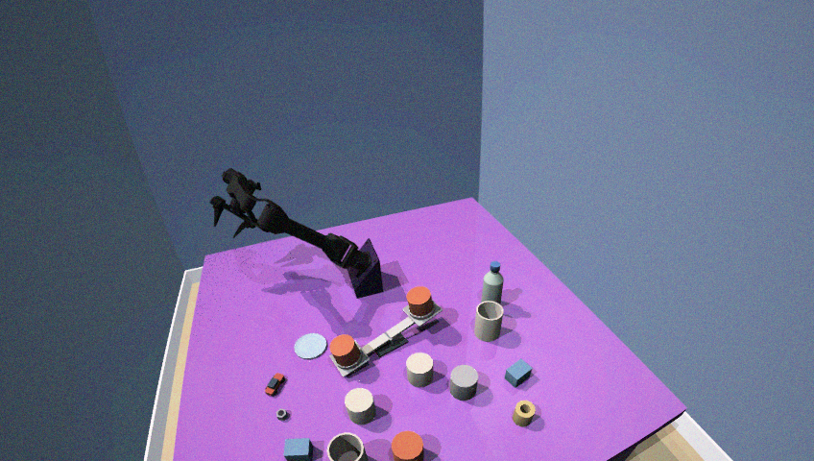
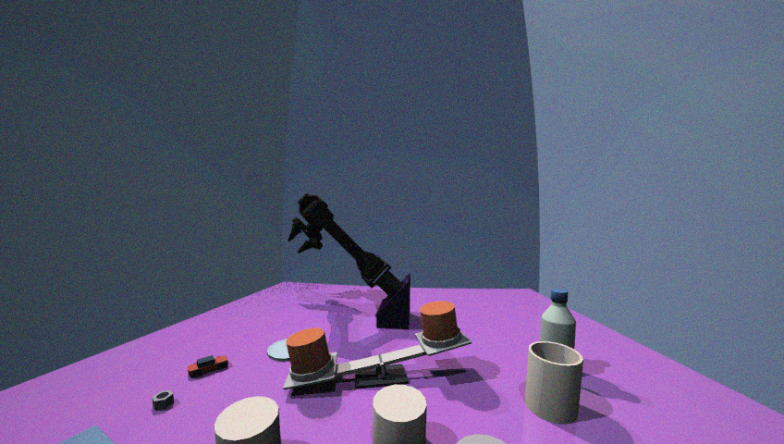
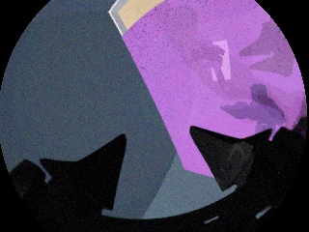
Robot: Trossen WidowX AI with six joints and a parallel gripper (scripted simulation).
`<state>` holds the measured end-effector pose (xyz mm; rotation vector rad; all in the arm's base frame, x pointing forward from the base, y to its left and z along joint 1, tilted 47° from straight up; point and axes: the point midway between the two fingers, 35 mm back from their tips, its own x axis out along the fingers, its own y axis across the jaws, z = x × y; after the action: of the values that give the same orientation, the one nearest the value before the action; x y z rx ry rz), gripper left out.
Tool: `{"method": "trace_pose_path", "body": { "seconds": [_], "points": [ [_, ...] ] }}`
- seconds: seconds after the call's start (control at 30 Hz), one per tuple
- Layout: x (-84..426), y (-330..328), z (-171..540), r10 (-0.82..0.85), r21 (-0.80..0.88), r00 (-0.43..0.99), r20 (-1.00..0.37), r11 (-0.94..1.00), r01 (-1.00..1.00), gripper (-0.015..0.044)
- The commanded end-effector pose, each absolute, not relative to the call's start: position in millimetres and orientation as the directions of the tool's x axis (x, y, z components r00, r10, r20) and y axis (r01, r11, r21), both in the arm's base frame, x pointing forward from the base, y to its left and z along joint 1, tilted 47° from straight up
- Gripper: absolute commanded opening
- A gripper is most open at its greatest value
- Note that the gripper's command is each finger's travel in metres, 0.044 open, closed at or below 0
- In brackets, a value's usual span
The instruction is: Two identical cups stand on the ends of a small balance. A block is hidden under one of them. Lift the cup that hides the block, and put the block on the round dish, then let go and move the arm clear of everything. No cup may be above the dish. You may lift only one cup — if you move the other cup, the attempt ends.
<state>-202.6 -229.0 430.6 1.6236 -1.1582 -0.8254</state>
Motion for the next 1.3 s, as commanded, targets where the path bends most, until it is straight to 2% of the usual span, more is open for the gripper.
{"method": "trace_pose_path", "body": {
  "seconds": [0.0,0.17,0.57,1.27],
  "points": [
    [-202.5,-229.4,429.8,-0.946,0.945,0.324,-0.003,-0.109,-0.310,0.0426],
    [-191.8,-245.6,410.7,-0.943,0.936,0.327,-0.062,-0.169,-0.310,0.0440],
    [-122.8,-297.3,376.8,-0.858,0.920,0.476,-0.194,-0.327,-0.214,0.0440],
    [16.8,-322.2,312.6,-0.613,0.858,0.652,-0.447,-0.501,0.118,0.0440]
  ]
}}
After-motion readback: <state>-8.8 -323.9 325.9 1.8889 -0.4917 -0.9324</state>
